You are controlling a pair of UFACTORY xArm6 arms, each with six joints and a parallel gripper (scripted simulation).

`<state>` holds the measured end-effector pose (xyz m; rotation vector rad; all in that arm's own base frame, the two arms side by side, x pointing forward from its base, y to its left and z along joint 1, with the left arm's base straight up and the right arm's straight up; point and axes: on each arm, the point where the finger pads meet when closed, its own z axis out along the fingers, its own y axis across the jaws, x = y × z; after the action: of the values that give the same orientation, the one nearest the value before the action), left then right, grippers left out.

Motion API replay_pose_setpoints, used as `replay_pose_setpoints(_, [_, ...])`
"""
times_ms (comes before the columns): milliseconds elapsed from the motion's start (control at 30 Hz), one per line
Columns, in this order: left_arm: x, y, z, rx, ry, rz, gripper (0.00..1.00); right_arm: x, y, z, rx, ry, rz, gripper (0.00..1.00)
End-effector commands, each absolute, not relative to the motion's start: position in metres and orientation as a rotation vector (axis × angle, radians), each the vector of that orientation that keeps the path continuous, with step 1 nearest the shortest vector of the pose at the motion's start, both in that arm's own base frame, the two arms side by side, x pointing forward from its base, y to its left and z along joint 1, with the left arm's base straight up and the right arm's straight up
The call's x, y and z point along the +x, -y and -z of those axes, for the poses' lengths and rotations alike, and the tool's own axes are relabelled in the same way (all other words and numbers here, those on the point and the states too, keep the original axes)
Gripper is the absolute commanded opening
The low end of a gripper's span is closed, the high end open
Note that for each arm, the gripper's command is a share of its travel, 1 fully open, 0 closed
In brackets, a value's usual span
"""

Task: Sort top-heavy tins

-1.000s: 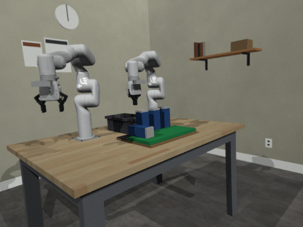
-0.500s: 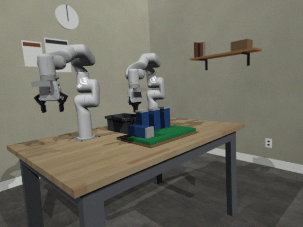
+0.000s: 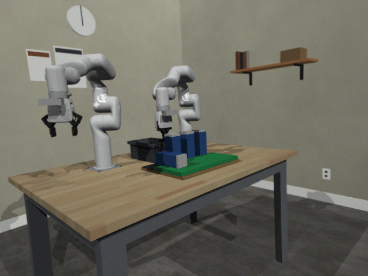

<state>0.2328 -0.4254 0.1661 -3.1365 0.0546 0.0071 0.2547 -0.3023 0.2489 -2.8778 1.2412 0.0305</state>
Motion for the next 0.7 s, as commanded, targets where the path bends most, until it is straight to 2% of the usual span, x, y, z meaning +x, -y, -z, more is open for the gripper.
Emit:
replay_pose_setpoints(0, [0.2337, 0.4271, -0.1677, -3.141, -0.053, -0.003, 0.00, 0.2552, 0.3030, -0.2504, -2.880, -1.242, -0.025, 1.00])
replay_pose_setpoints(667, [0.2417, 0.4269, -0.1677, -3.141, -0.055, -0.003, 0.00, 0.2552, 0.3030, -0.2504, -2.880, -1.242, -0.025, 1.00])
